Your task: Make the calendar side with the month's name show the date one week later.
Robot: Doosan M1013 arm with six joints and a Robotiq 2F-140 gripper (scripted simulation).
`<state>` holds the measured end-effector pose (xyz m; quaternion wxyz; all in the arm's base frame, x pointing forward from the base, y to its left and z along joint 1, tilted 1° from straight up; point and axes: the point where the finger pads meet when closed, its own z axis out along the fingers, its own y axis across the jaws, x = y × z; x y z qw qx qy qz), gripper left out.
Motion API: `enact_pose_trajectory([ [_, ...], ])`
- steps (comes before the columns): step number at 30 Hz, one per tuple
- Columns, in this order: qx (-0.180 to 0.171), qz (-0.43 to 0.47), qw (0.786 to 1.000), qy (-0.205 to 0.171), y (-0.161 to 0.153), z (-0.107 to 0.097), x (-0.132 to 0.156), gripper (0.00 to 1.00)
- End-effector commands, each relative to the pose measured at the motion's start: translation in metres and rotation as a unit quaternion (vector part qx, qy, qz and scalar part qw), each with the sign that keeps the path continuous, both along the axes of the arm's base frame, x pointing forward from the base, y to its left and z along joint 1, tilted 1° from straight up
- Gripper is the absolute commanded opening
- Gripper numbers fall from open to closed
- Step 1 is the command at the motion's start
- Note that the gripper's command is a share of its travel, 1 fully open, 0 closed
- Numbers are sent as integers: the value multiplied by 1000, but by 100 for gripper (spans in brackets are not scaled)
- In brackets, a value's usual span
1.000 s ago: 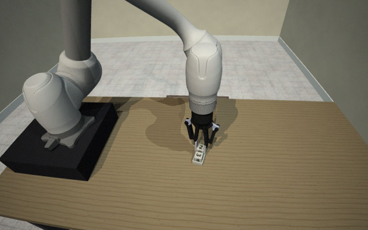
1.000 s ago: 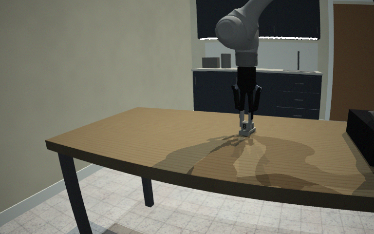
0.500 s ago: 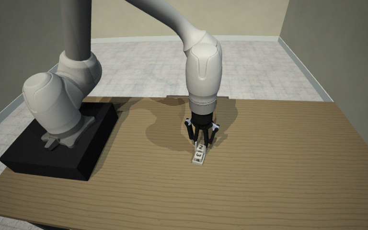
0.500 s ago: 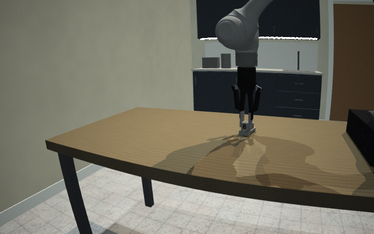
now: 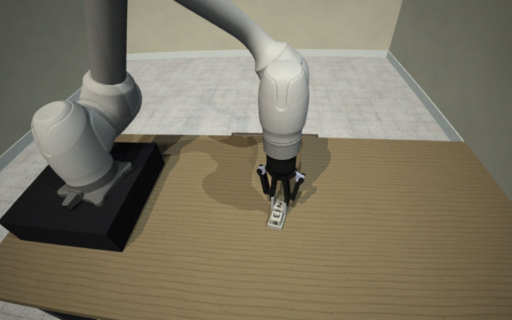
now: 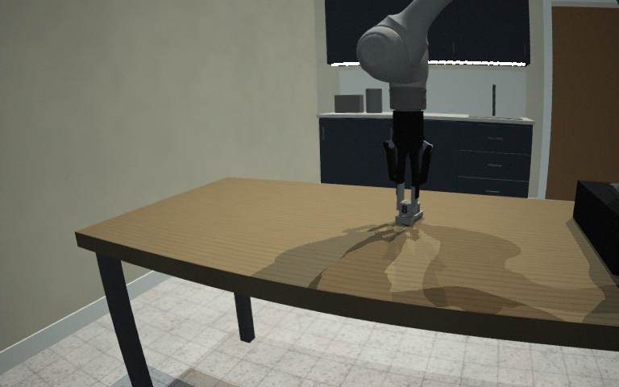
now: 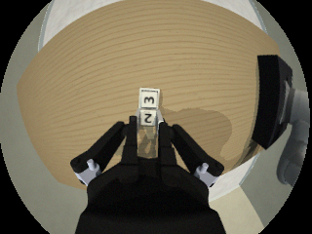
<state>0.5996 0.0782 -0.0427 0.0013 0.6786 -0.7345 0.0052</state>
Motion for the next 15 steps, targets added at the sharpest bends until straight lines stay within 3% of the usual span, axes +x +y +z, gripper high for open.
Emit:
enact_pose_trajectory([
  [1, 0, 0, 1000, 0, 0, 0, 0, 25],
  [15, 0, 0, 1000, 0, 0, -4, 0, 25],
])
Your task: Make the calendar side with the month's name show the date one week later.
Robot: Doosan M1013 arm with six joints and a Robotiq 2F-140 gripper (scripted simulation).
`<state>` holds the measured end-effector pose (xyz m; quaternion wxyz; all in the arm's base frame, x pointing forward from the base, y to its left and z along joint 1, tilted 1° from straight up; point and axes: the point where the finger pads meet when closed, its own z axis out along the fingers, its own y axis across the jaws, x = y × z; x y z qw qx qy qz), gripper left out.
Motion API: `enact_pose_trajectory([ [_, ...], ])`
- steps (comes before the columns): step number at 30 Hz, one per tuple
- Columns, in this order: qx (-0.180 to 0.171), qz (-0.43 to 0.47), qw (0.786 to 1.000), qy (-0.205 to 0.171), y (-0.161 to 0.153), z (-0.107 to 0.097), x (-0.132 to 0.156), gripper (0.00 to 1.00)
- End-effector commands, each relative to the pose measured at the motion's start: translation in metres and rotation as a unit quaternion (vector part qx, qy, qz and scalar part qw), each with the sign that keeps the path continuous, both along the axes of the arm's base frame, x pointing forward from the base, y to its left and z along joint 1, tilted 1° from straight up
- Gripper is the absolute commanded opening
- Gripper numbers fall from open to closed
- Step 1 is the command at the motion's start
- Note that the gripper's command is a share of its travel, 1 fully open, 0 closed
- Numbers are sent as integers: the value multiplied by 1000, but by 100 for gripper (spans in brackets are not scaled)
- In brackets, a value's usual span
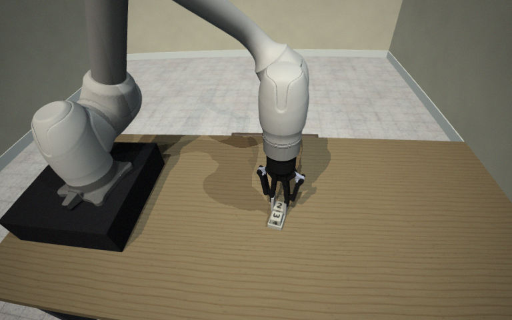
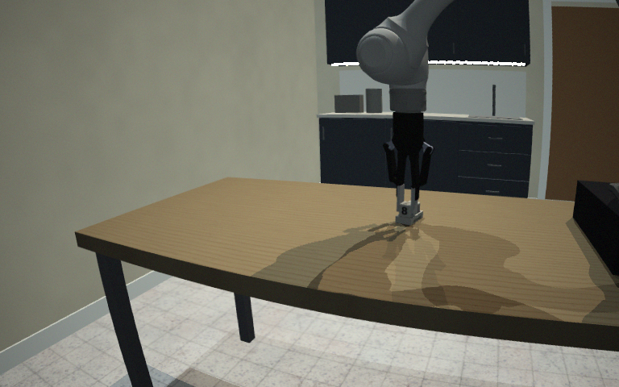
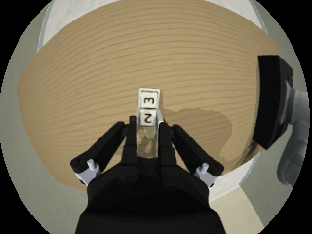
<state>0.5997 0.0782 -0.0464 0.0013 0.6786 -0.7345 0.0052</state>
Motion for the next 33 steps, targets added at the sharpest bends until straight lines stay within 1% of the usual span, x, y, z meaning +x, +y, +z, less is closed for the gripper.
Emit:
enact_pose_trajectory([
  [1, 0, 0, 1000, 0, 0, -1, 0, 25],
  [16, 0, 0, 1000, 0, 0, -6, 0, 25],
  [33, 0, 0, 1000, 0, 0, -6, 0, 25],
])
